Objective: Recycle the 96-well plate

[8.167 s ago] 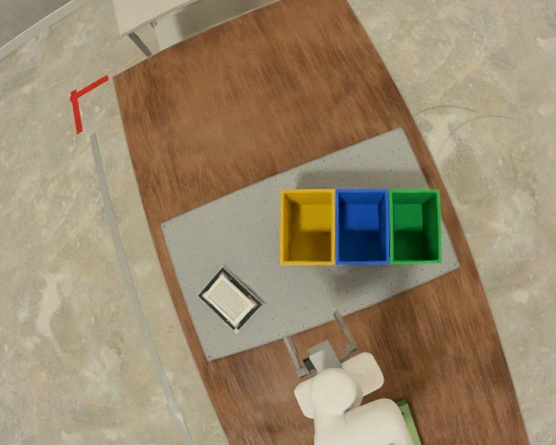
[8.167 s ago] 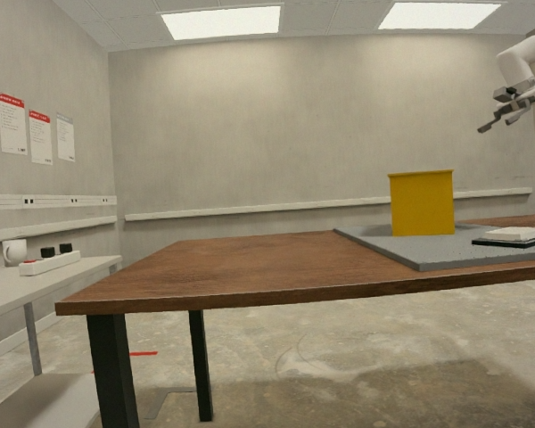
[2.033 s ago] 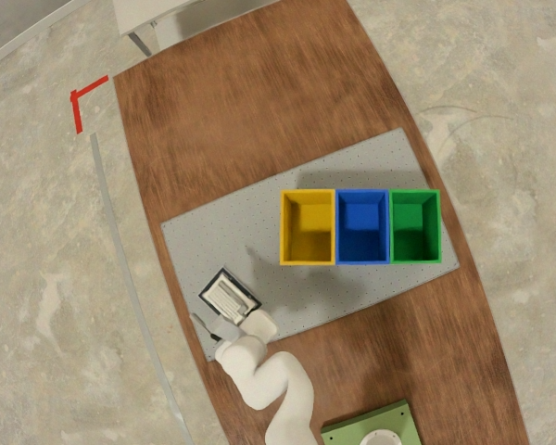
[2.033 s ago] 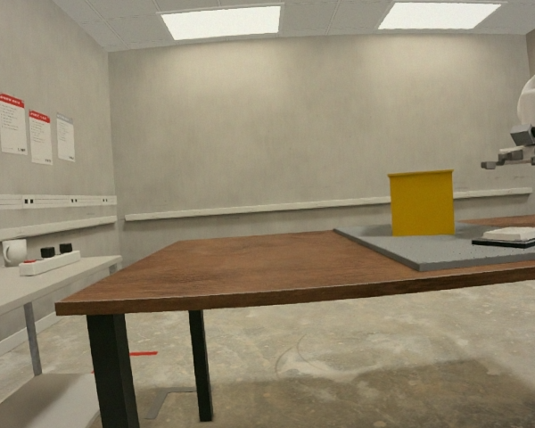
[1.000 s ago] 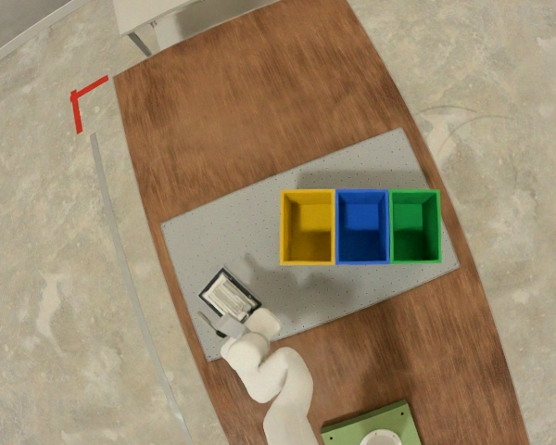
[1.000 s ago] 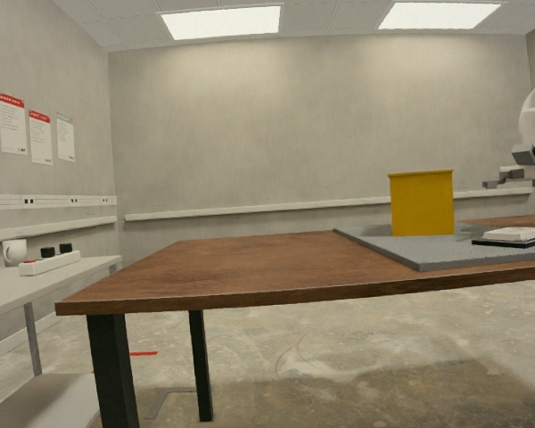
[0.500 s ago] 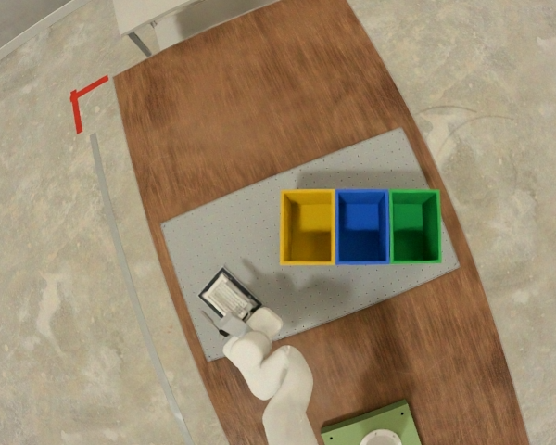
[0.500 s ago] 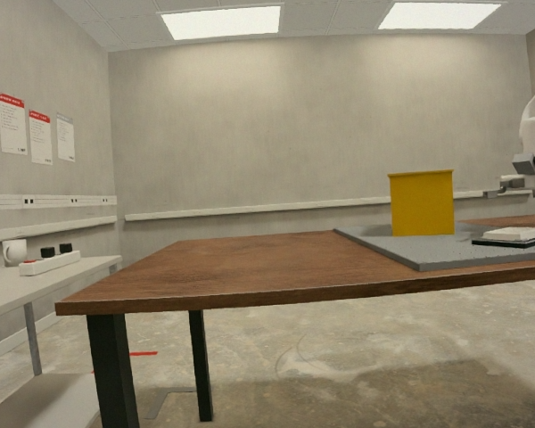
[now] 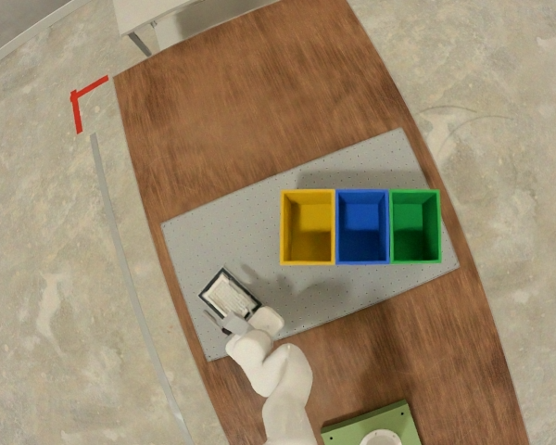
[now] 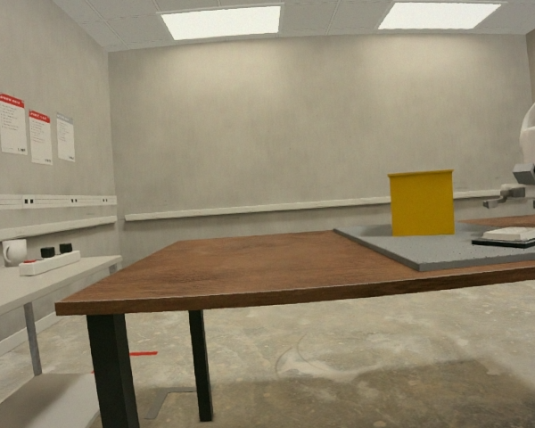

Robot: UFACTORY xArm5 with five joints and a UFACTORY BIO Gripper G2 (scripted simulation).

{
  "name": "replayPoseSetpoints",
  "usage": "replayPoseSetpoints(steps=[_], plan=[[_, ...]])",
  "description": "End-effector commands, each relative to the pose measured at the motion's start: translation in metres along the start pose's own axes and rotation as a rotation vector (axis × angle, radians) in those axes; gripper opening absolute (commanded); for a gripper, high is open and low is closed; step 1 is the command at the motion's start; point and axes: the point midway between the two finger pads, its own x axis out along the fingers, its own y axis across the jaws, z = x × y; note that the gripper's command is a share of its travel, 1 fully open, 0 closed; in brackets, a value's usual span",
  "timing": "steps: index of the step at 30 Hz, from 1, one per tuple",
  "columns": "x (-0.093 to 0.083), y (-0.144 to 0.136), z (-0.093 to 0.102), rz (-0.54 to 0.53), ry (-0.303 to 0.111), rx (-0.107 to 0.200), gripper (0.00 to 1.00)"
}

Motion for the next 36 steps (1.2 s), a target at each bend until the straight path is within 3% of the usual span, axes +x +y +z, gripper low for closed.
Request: replayPoseSetpoints(steps=[1, 21, 36], plan=[[0.002, 0.0, -0.005, 0.0, -0.005, 0.004, 0.37], [0.002, 0.0, -0.035, 0.0, -0.005, 0.004, 0.37], [0.002, 0.0, -0.035, 0.0, -0.005, 0.004, 0.37]])
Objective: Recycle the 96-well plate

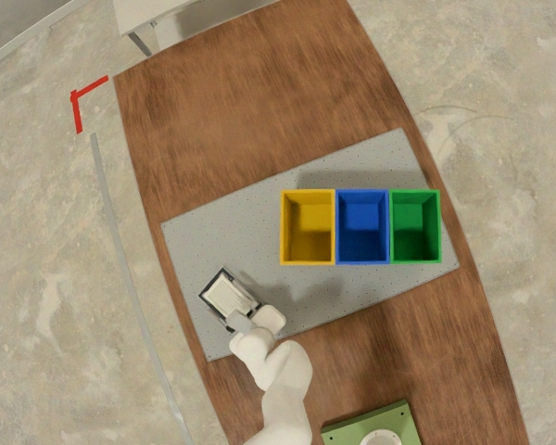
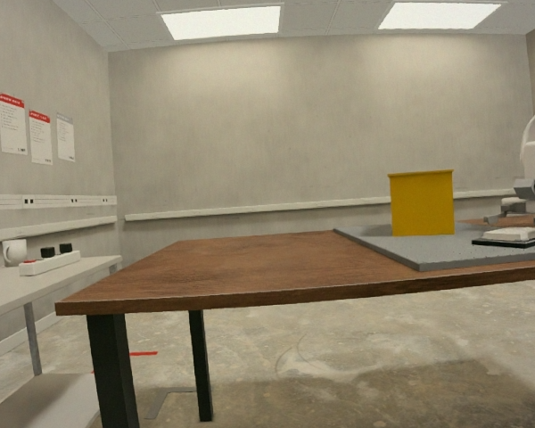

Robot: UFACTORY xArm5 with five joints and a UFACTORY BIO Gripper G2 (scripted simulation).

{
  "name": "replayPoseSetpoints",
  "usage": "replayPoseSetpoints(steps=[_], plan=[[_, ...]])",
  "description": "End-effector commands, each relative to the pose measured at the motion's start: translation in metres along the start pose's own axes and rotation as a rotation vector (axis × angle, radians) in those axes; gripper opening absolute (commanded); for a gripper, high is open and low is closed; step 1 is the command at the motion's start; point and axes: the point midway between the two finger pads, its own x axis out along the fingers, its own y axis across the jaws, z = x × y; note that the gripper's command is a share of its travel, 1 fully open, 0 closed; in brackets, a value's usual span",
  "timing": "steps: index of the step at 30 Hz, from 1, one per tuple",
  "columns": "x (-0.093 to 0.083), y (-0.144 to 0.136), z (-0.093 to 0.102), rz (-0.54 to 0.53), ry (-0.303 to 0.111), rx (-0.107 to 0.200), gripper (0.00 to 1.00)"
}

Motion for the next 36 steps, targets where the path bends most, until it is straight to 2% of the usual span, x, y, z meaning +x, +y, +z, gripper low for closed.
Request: replayPoseSetpoints(steps=[1, 36], plan=[[0.001, 0.0, 0.001, 0.0, -0.004, 0.004, 0.37], [0.001, 0.0, -0.018, 0.0, -0.004, 0.004, 0.37]])
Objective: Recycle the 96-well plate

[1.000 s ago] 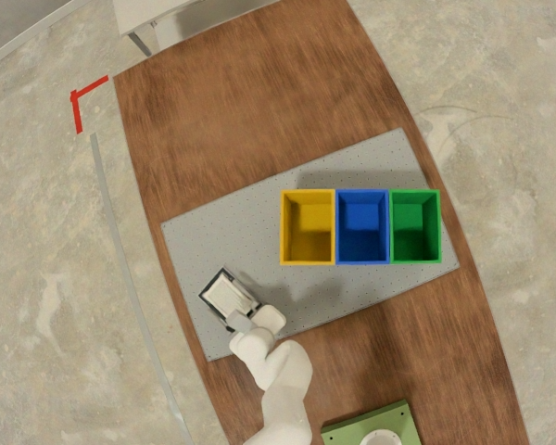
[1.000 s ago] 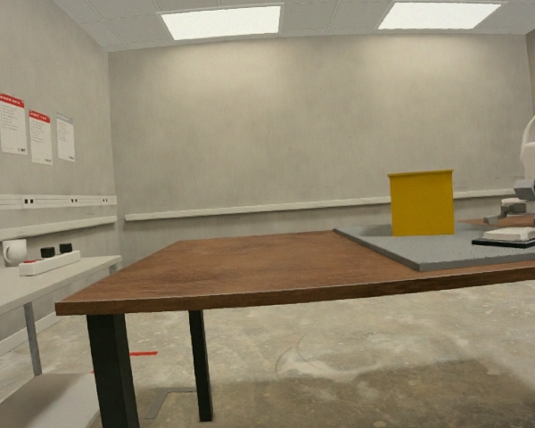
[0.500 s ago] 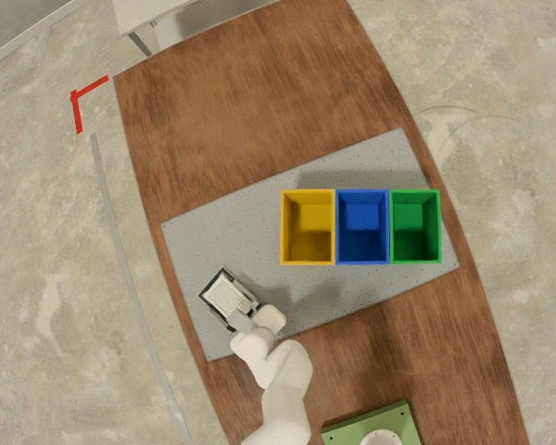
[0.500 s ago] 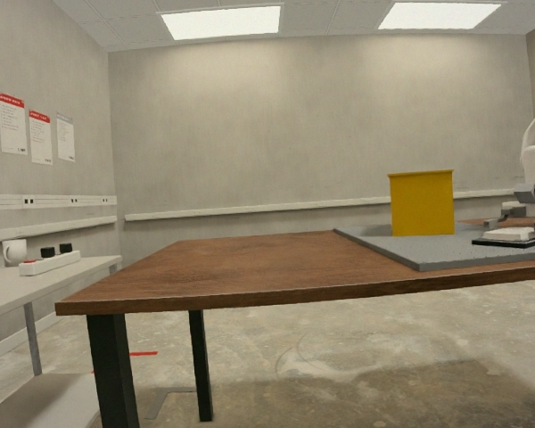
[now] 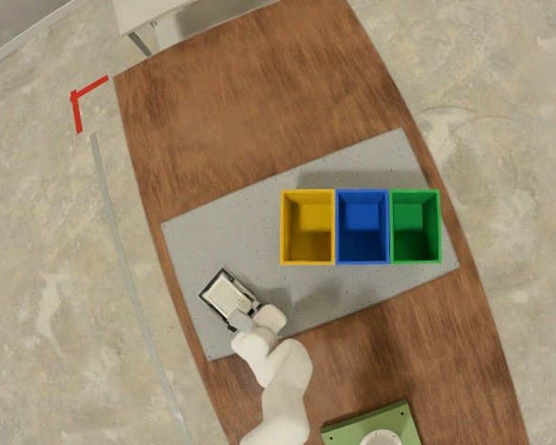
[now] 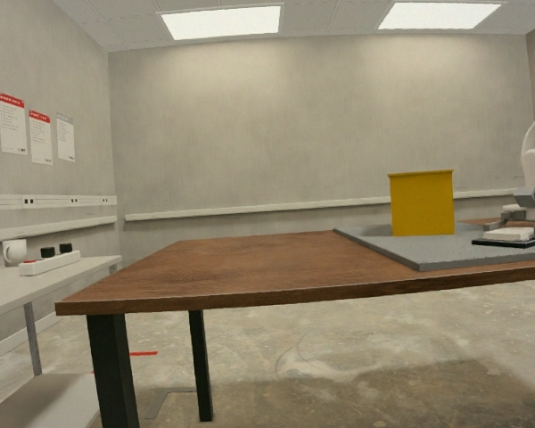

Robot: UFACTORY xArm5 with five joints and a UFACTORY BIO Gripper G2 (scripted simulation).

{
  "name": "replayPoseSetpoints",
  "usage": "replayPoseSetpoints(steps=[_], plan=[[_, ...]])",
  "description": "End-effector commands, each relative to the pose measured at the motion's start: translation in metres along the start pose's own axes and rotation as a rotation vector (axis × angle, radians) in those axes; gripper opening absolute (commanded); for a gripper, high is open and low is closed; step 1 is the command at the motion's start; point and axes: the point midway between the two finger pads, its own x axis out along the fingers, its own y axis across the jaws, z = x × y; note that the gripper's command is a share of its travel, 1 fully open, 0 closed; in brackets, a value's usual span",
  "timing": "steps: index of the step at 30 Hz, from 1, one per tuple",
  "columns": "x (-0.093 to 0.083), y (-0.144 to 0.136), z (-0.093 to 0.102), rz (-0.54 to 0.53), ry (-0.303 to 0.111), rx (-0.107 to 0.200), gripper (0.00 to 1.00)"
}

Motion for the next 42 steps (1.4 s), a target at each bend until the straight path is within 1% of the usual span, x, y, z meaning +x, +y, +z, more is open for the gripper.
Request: replayPoseSetpoints(steps=[1, 16, 17, 42], plan=[[0.0011, -0.0001, 0.0003, 0.0, -0.004, 0.004, 0.37], [0.0011, -0.0001, 0.0003, 0.0, -0.004, 0.004, 0.37], [0.0011, -0.0001, 0.0003, 0.0, -0.004, 0.004, 0.0], [0.0011, -0.0001, 0.0003, 0.0, -0.004, 0.004, 0.0]])
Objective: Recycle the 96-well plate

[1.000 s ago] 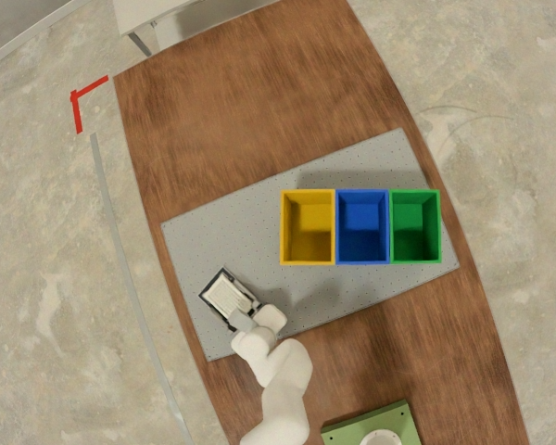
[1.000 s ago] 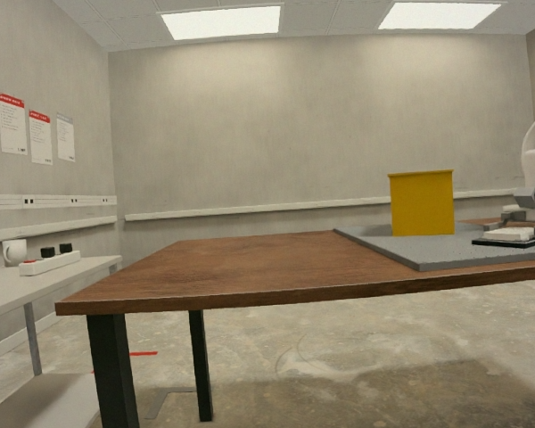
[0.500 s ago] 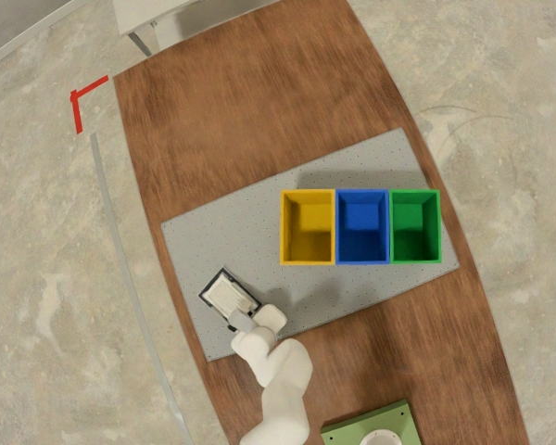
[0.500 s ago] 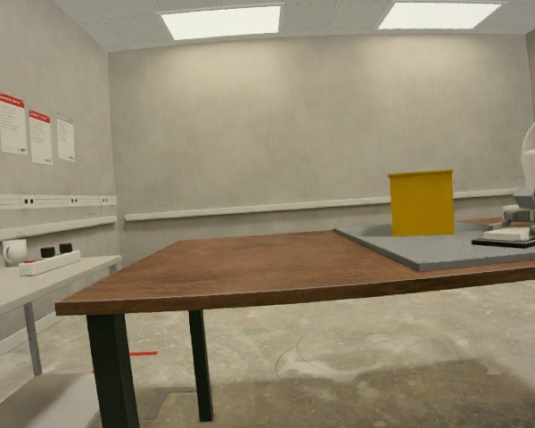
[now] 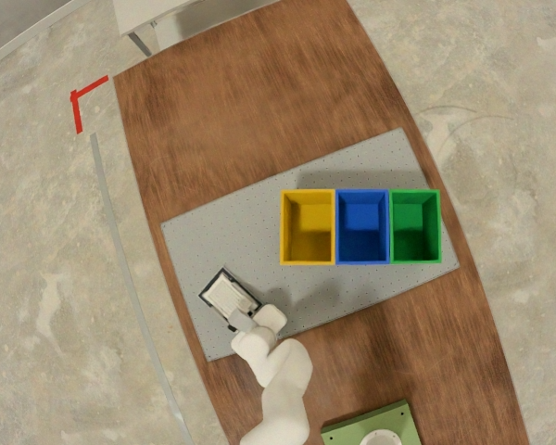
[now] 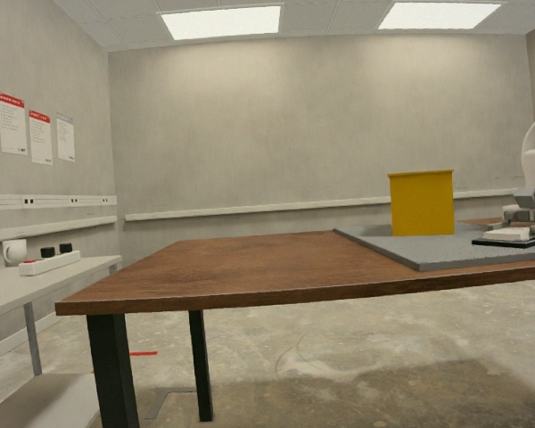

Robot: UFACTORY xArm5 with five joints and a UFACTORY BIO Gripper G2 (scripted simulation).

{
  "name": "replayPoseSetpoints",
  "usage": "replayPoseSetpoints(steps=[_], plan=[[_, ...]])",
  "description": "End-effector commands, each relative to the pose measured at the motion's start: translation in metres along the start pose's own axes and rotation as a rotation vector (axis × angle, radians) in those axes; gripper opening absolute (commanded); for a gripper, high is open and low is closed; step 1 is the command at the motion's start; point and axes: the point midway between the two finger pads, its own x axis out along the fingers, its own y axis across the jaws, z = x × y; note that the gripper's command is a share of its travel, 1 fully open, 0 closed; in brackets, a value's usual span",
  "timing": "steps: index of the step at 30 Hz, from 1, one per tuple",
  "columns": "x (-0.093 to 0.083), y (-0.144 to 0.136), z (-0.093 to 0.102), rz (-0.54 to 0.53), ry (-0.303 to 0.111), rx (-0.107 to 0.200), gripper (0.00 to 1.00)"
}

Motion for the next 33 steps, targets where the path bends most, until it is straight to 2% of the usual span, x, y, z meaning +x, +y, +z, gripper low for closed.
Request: replayPoseSetpoints(steps=[1, 33], plan=[[0.0011, -0.0001, 0.0017, 0.0, -0.004, 0.004, 0.0], [0.0011, -0.0001, 0.0064, 0.0, -0.004, 0.004, 0.0]])
